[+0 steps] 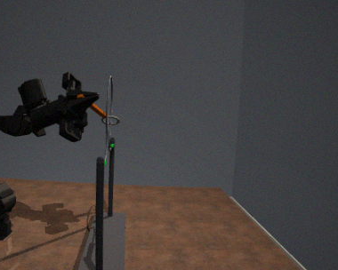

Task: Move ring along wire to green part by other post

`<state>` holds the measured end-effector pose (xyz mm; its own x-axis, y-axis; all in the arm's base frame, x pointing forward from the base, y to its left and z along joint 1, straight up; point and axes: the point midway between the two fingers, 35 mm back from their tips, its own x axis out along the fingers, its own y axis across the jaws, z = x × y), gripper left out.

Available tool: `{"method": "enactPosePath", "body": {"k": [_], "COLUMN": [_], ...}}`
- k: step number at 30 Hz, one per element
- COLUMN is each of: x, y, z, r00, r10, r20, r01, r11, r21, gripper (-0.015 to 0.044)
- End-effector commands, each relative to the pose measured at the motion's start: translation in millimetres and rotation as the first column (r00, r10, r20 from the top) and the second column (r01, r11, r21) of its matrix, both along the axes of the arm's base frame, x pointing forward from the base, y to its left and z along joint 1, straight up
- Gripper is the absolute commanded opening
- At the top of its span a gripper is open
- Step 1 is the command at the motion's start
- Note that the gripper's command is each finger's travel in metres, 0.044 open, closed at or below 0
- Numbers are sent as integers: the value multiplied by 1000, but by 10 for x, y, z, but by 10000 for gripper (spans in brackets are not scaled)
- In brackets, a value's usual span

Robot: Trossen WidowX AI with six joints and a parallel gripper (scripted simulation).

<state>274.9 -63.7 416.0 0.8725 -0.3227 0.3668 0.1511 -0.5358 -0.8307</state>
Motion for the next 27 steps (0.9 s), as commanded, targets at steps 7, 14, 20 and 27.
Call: {"method": "enactPosePath", "body": {"k": [7,14,20,27], "x": [0,2,5,11], "y": [4,-17,-63,-148], "z": [13,-9,-57,-160], "r00": [1000,1000,1000,1000], "r10": [-3,-4,-5,-5], "r20": [6,8,9,6], "r01": [4,5,6,5], "r11": [995,990,991,997], "r21": [-103,-139,-133,-75], "gripper": [-150,-150,-150,-150]}}
